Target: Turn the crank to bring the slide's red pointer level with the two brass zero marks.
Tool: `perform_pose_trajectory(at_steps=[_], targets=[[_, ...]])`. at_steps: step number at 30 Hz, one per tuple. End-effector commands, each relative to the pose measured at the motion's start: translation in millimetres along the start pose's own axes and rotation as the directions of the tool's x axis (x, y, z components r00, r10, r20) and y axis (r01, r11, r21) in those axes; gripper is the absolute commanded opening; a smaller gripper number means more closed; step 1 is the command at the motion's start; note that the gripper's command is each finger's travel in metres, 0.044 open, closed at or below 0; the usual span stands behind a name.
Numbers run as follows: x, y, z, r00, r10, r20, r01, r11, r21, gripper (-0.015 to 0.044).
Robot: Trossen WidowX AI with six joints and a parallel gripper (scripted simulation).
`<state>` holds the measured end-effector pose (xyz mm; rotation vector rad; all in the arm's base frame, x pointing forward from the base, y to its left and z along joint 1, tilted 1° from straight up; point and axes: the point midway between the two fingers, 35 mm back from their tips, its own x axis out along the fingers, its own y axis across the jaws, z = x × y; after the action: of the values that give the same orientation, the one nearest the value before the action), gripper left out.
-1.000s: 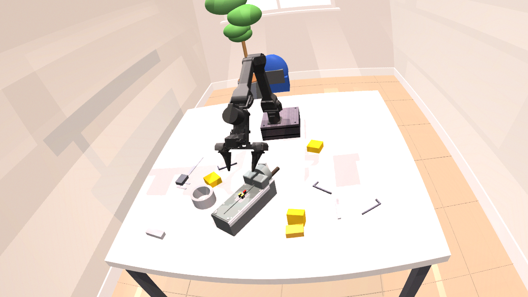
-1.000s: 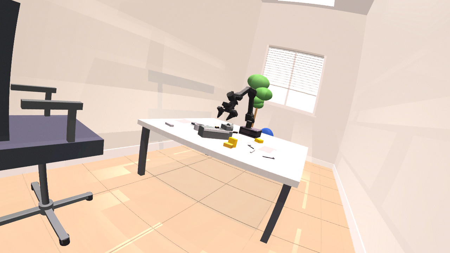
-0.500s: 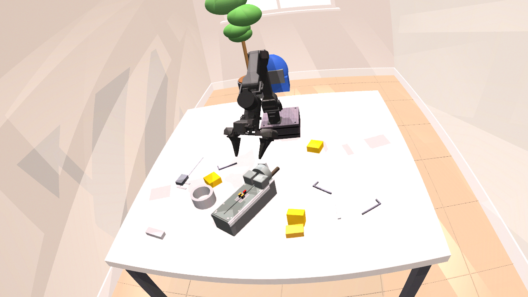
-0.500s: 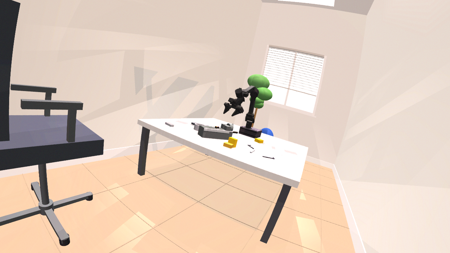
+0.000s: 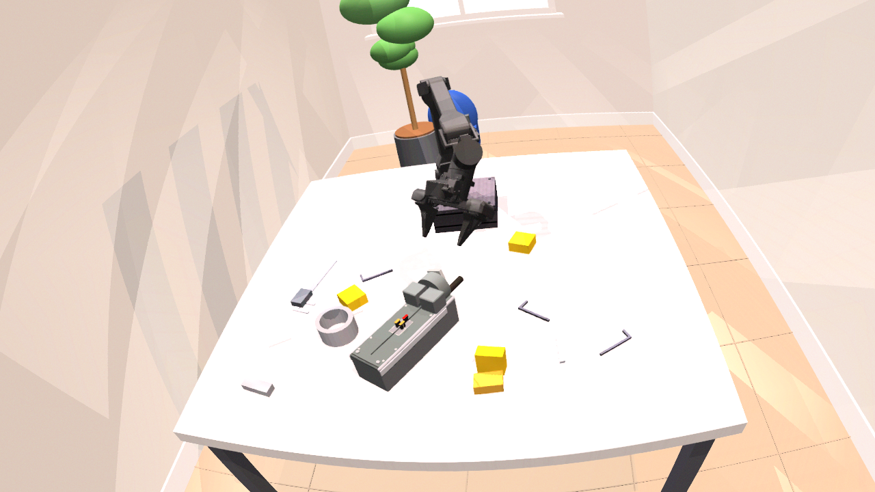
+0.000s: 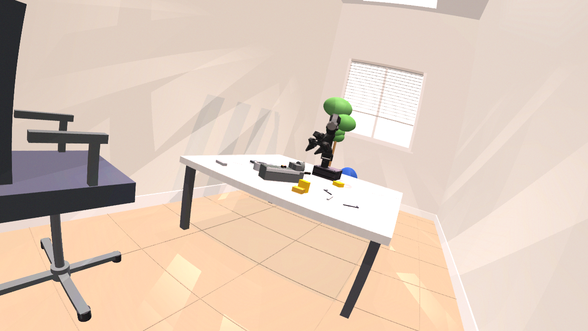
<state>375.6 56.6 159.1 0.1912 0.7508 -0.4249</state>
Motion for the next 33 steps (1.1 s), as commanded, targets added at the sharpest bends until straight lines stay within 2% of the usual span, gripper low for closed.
perform_pose_trajectory(at_steps=[1,19,33], targets=[[-3,-3,-2,1.0,-0.016,0.016,0.016,1.0,0.018,0.044],[66,-2,-69,1.0,-0.017,0.016,0.016,1.0,0.018,0.044],[80,-2,-82,1.0,-0.017,0.015,0.016,1.0,0.017,0.044]])
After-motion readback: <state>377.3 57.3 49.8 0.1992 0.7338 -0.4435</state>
